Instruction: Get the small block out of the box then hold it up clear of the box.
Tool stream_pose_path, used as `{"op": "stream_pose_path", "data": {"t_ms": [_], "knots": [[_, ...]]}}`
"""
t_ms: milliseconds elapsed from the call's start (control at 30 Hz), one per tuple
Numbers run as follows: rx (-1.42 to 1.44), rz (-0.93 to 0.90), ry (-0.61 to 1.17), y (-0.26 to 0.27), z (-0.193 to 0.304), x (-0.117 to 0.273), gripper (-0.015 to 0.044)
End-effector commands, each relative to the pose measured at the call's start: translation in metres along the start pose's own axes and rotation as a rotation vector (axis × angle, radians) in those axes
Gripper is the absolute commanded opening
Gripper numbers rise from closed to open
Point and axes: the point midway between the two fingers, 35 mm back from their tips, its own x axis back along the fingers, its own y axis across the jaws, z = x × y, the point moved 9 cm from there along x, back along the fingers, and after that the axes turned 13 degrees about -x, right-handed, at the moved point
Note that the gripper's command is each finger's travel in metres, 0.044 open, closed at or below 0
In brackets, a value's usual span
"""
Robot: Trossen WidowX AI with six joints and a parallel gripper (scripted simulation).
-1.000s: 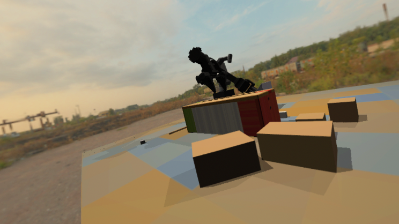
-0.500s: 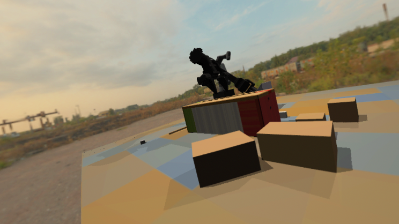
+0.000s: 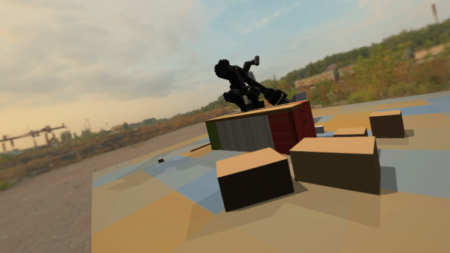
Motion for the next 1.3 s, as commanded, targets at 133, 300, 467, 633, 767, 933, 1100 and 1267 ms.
{"op": "stream_pose_path", "data": {"t_ms": [133,300,467,633,767,933,1100,1267], "knots": [[0.007,0.005,-0.007,0.0,-0.005,-0.016,0.04],[0.007,0.004,-0.007,0.0,-0.007,-0.024,0.04],[0.007,0.004,-0.008,0.0,-0.01,-0.031,0.04],[0.007,0.004,-0.009,0.0,-0.012,-0.039,0.04],[0.006,0.003,-0.01,0.0,-0.014,-0.044,0.04],[0.0,0.001,-0.003,0.001,-0.008,-0.039,0.04],[0.001,0.002,-0.002,-0.003,0.006,-0.045,0.04],[0.0,0.002,-0.002,-0.006,0.017,-0.049,0.04]]}}
